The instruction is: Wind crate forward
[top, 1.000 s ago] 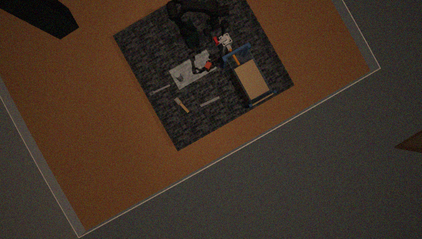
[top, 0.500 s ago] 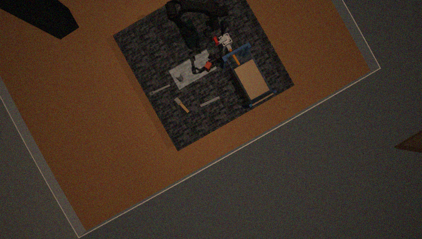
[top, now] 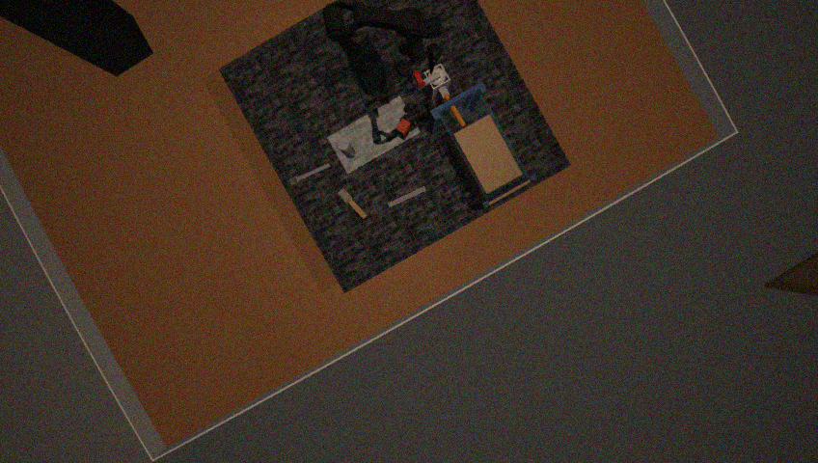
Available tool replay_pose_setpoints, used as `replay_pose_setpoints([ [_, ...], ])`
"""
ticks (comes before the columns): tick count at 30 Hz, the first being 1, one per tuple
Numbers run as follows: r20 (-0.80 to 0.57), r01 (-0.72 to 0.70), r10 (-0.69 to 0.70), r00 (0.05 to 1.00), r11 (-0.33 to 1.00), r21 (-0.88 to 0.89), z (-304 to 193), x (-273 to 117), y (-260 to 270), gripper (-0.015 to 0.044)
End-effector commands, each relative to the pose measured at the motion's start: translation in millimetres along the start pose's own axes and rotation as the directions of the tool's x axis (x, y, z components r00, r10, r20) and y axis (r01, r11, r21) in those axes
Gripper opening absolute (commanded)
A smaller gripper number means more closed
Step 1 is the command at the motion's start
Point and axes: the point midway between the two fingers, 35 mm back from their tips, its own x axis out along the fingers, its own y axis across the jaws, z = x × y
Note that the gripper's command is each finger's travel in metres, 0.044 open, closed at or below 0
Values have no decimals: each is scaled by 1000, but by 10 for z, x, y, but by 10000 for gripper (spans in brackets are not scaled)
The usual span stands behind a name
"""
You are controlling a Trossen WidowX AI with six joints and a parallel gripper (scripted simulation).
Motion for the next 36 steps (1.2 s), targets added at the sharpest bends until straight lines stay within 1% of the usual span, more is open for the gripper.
replay_pose_setpoints([
  [1,0,-12,12,1000,1000,-10,40,90,14,440],
  [21,0,-13,13,1000,1000,-10,186,377,44,440],
  [27,0,-13,13,1000,1000,-10,197,397,48,440],
  [36,2,-5,5,1000,1000,-1,183,366,35,204],
])
